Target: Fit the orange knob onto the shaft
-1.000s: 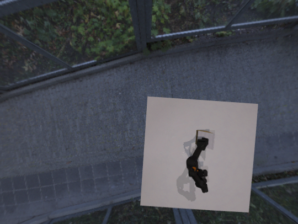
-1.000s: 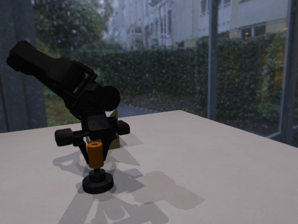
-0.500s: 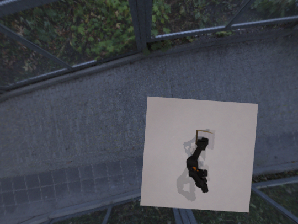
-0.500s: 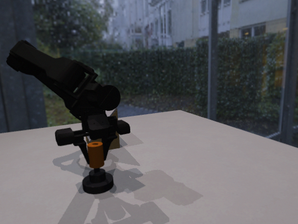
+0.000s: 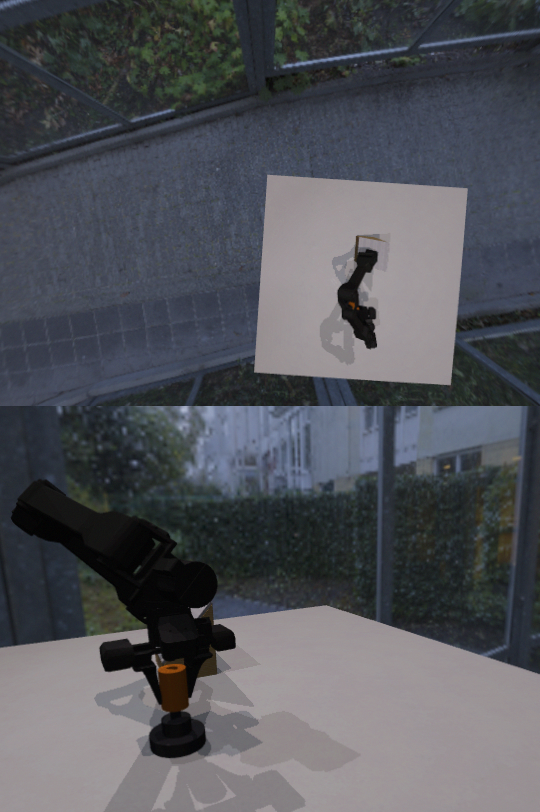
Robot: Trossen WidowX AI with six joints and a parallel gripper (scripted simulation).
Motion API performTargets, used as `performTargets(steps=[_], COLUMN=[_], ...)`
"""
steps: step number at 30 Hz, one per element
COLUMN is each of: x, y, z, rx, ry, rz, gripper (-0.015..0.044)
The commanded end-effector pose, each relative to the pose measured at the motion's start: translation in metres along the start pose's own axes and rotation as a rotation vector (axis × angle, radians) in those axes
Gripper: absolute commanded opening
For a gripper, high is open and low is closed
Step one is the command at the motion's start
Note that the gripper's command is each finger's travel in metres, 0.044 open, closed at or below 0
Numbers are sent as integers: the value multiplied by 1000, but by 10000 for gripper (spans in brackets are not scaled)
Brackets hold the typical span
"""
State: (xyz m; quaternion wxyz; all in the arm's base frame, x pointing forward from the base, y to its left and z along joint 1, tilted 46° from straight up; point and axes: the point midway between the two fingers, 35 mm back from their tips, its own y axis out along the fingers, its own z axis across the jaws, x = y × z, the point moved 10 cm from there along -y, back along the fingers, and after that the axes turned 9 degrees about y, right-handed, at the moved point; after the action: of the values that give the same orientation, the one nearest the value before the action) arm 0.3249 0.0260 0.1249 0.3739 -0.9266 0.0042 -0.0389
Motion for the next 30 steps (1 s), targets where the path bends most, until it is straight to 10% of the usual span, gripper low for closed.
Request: performTargets(steps=[1, 30], x=[1, 7], y=[1, 0], z=[0, 0], rx=[0, 0], ry=[-5, -214], rz=[-2, -2], gripper=[0, 0])
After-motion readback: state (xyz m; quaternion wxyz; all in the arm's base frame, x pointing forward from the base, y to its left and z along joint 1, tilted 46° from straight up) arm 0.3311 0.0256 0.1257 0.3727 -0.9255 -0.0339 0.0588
